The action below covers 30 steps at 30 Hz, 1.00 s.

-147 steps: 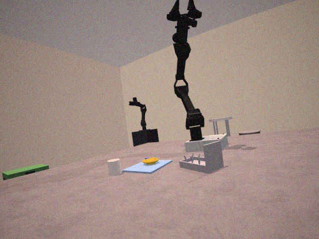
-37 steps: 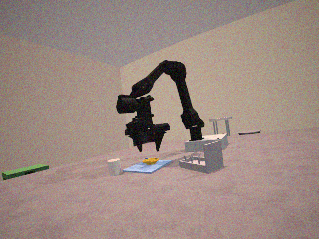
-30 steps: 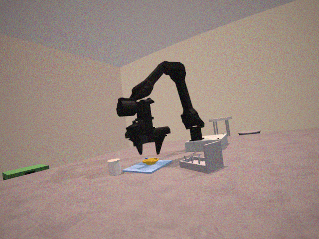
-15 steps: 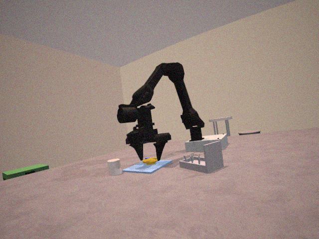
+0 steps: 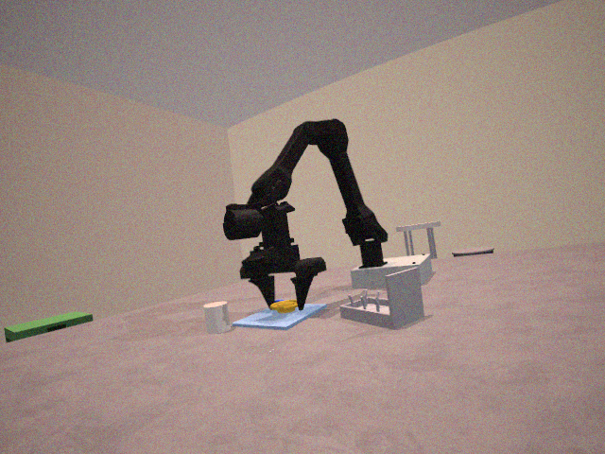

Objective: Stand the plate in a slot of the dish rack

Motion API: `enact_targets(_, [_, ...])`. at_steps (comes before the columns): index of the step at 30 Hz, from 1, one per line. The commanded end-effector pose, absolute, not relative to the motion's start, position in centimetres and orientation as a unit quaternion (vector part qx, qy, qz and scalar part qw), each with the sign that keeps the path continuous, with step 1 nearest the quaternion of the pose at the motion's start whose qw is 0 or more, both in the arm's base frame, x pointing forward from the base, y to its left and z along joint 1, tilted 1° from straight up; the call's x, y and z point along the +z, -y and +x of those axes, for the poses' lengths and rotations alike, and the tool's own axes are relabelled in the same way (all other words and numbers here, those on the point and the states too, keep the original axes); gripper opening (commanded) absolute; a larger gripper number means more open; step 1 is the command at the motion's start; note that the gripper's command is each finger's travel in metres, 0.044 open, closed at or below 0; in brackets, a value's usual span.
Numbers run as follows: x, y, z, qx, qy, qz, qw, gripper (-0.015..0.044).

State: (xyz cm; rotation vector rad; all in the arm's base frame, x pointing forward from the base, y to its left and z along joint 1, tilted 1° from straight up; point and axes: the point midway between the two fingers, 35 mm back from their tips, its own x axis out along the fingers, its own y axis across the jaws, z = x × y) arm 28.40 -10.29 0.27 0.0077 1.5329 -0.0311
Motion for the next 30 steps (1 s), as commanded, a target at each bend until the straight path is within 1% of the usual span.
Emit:
enact_targets(1, [0.2, 10.3, 28.3, -0.016, -0.695, 0.003, 0.719, 0.0333])
enact_targets(8, [0.2, 10.3, 28.3, -0.016, -0.695, 0.003, 0.719, 0.0287])
enact_targets(11, [0.5, 10.4, 28.4, -0.016, -0.695, 0.003, 0.719, 0.0208])
enact_targets(19, [4.3, 10.6, 29.2, -0.016, -0.695, 0.002, 0.719, 0.0000])
enact_targets(30, [9.6, 10.6, 29.5, -0.016, -0.694, 0.002, 0.719, 0.0000])
